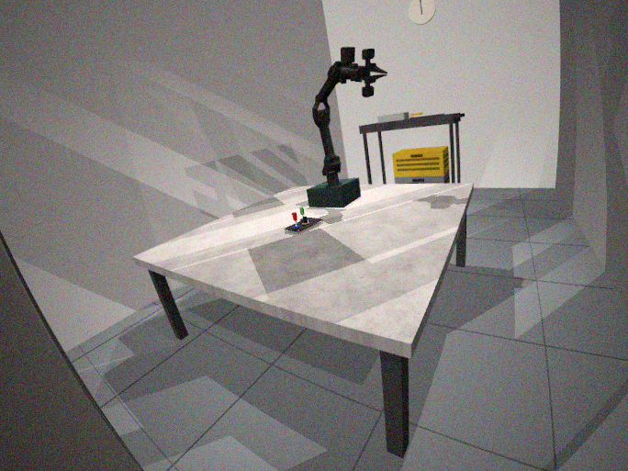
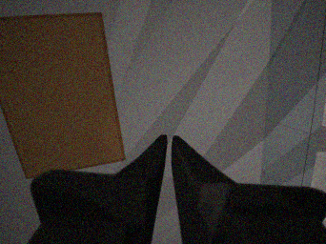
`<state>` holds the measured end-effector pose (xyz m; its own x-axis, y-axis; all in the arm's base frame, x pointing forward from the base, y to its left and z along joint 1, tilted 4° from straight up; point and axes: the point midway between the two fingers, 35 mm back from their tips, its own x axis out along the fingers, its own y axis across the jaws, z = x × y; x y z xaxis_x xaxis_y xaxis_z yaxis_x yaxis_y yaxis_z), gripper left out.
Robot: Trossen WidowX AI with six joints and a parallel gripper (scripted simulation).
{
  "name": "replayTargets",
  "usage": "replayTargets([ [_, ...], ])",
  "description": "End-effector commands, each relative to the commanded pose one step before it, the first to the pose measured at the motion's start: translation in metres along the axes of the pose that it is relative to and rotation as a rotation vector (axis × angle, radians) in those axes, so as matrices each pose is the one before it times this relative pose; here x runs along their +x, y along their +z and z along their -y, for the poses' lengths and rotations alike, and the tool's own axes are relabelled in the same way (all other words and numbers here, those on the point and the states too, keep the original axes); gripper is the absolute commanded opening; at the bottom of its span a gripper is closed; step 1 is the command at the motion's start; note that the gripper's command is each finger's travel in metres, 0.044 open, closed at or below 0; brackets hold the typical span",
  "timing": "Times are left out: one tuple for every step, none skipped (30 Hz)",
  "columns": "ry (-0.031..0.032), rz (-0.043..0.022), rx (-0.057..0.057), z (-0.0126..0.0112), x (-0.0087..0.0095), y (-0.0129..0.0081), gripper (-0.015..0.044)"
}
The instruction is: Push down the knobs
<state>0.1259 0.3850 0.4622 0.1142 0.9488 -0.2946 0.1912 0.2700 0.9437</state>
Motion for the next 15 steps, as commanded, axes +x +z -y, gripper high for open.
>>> replayTargets([
  [-0.05881, 0.0754, -0.0767, 0.01816, 0.00957, 0.03143, 0.0],
  [-0.01617, 0.01943, -0.0217, 0.00541, 0.00238, 0.00802, 0.0],
  [-0.01678, 0.0188, -0.0216, 0.00564, 0.00241, 0.00785, 0.0],
  [-0.01736, 0.01815, -0.0214, 0.00587, 0.00243, 0.00767, 0.0],
  [-0.01792, 0.01748, -0.0213, 0.0061, 0.00246, 0.00749, 0.0],
  [-0.01845, 0.01678, -0.0211, 0.00632, 0.00248, 0.0073, 0.0],
  [-0.01982, 0.01539, -0.0237, 0.00683, 0.00281, 0.0072, 0.0],
  [-0.02061, 0.01476, -0.0239, 0.00716, 0.00287, 0.00706, 0.0],
  [-0.02109, 0.01388, -0.0237, 0.00739, 0.00289, 0.00681, 0.0],
  [-0.02153, 0.01297, -0.0235, 0.0076, 0.00291, 0.00654, 0.0],
  [-0.02193, 0.01205, -0.0233, 0.00781, 0.00294, 0.00627, 0.0],
  [-0.0223, 0.01111, -0.0232, 0.00801, 0.00296, 0.00599, 0.0],
  [-0.02263, 0.01015, -0.023, 0.0082, 0.00298, 0.0057, 0.0],
  [-0.02292, 0.00918, -0.0228, 0.00838, 0.00301, 0.00541, 0.0],
  [-0.02395, 0.00966, -0.0223, 0.00887, 0.00283, 0.00548, 0.0],
])
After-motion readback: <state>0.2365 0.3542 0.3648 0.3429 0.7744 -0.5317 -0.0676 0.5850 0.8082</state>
